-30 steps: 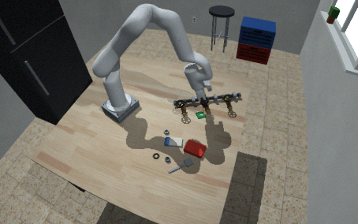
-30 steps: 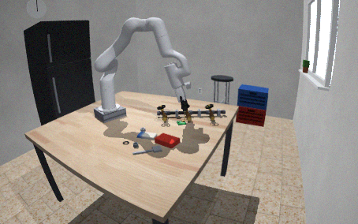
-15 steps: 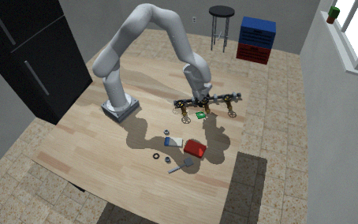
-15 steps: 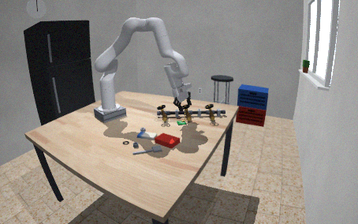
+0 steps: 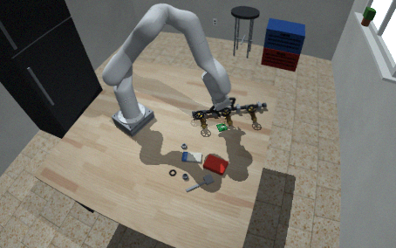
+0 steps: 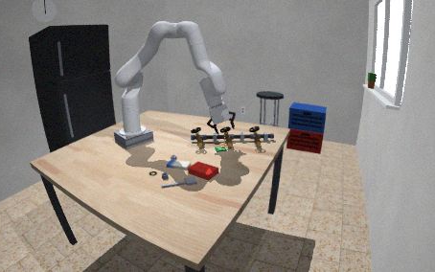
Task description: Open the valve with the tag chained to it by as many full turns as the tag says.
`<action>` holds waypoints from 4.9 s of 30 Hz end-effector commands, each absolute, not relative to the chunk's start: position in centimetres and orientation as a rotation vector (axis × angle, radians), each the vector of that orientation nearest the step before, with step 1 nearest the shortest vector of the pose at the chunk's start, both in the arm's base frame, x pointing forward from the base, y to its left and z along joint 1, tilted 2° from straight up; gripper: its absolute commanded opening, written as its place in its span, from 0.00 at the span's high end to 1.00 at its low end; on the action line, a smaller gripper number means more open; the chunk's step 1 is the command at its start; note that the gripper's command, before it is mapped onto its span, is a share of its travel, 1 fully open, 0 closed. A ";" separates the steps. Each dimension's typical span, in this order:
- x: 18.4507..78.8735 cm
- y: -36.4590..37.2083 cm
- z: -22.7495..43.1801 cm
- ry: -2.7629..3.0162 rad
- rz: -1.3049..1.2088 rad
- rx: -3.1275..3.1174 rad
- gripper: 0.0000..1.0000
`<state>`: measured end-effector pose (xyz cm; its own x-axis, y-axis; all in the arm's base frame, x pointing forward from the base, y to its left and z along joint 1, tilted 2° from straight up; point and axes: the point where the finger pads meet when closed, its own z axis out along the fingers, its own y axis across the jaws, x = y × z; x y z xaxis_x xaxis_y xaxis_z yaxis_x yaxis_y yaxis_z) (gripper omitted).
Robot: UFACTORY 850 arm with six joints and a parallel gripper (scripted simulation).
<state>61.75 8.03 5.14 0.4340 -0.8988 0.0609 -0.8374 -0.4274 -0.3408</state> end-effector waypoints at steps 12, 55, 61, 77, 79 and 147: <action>61.9 8.1 5.3 2.090 -0.145 -1.946 0.00; 61.9 8.1 5.3 2.090 -0.145 -1.946 0.00; 61.9 8.1 5.3 2.090 -0.145 -1.946 0.00; 61.9 8.1 5.3 2.090 -0.145 -1.946 0.00; 61.9 8.1 5.3 2.090 -0.145 -1.946 0.00; 61.9 8.1 5.3 2.090 -0.145 -1.946 0.00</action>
